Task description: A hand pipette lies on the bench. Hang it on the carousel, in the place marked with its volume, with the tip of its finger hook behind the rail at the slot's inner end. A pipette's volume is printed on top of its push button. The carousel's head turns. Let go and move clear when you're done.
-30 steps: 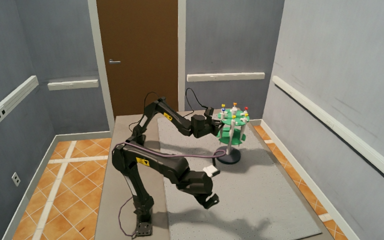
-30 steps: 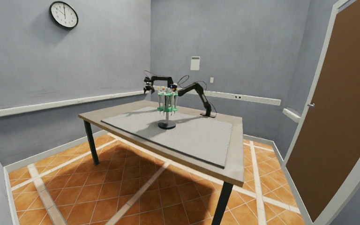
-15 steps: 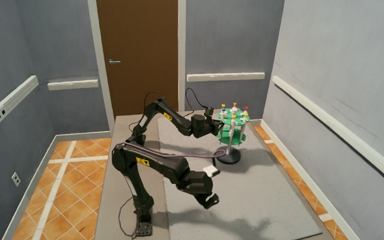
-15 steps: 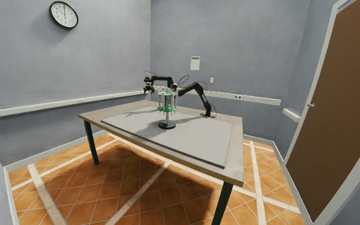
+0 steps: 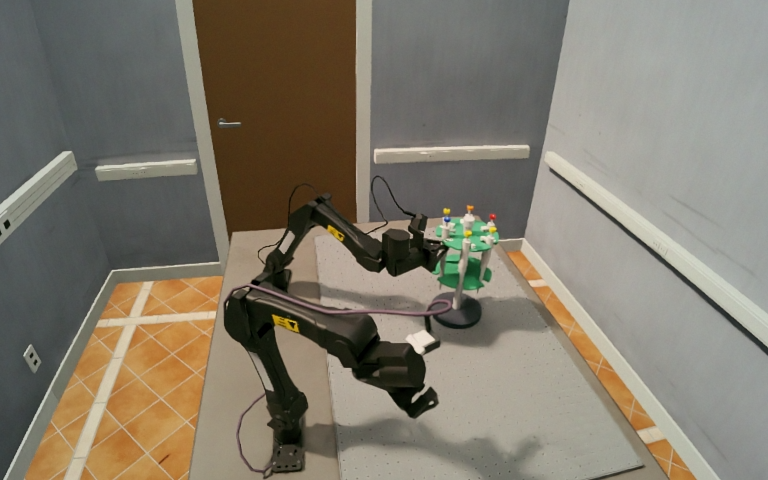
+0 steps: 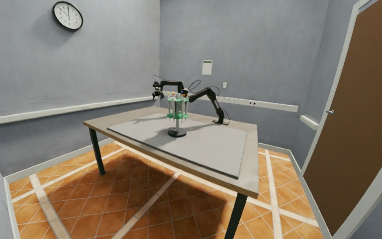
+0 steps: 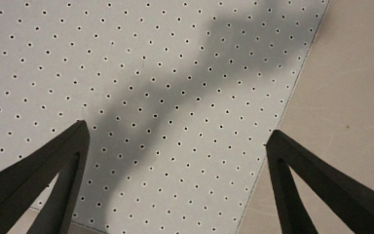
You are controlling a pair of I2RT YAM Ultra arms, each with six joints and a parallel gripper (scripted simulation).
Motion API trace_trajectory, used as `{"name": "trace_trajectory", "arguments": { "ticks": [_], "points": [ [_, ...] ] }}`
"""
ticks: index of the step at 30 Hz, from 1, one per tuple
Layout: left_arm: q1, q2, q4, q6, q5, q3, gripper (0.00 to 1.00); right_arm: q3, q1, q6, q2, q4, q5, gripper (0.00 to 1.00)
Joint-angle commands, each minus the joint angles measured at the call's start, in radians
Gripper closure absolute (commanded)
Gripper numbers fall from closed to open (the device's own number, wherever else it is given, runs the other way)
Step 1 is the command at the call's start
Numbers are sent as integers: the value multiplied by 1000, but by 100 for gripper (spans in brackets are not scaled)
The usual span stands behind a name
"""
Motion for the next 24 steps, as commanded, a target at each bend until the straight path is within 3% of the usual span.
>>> {"name": "trace_trajectory", "arguments": {
  "ticks": [1,24],
  "points": [
    [12,-22,14,-4,-14,18,88,11,-12,-7,4,14,-21,0],
    [8,13,36,-7,-15,-27,88,11,-12,-7,4,14,-21,0]
  ]
}}
